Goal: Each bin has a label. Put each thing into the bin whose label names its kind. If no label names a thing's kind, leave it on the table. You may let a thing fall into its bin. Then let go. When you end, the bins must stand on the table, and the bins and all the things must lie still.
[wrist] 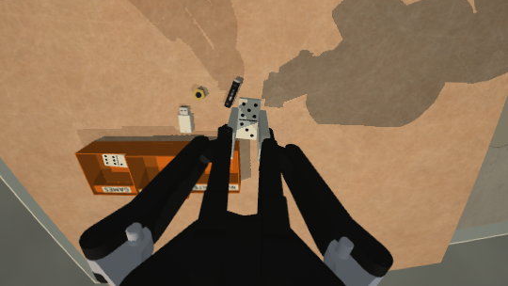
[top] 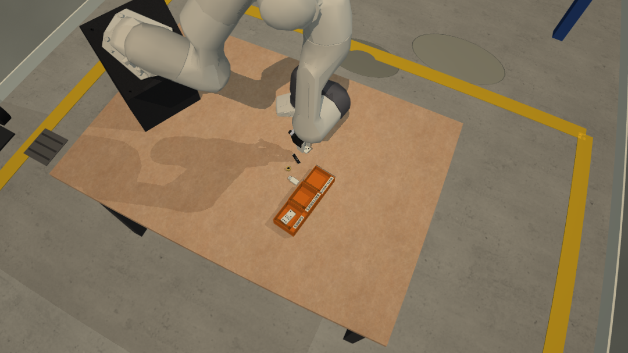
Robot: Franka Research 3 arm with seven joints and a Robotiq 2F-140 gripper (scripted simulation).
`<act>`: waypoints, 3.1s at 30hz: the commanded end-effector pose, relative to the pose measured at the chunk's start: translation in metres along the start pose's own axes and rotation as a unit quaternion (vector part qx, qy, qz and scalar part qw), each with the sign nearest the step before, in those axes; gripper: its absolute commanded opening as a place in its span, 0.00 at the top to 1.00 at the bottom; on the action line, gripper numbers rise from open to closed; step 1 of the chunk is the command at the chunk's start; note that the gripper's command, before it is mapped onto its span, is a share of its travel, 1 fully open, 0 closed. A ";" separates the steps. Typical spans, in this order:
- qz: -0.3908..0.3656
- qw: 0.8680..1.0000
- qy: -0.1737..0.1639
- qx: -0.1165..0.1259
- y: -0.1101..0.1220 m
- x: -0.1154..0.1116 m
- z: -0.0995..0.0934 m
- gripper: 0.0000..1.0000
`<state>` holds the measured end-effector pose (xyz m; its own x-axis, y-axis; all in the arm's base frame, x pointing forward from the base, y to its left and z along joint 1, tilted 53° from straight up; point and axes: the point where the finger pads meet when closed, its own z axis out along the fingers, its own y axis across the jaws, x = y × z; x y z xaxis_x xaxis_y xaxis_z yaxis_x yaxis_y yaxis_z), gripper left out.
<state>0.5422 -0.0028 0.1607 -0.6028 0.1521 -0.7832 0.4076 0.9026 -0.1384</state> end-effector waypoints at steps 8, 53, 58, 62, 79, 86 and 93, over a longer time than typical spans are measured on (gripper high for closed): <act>-0.019 1.000 -0.008 -0.002 -0.045 -0.029 0.000 0.87; 0.262 0.965 -0.010 0.004 -0.215 -0.126 -0.001 0.87; 0.334 0.942 -0.010 0.004 -0.215 -0.126 -0.001 0.87; 0.384 0.923 -0.009 0.004 -0.215 -0.126 -0.001 0.87; 0.573 0.819 -0.005 0.001 -0.212 -0.126 -0.001 0.87; 0.645 0.764 -0.004 -0.004 -0.212 -0.126 -0.001 0.87; 0.665 0.747 -0.004 -0.007 -0.212 -0.126 -0.001 0.87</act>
<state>0.5308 -0.2128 0.2895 0.2934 0.9156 -0.2749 0.6670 0.0100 0.7450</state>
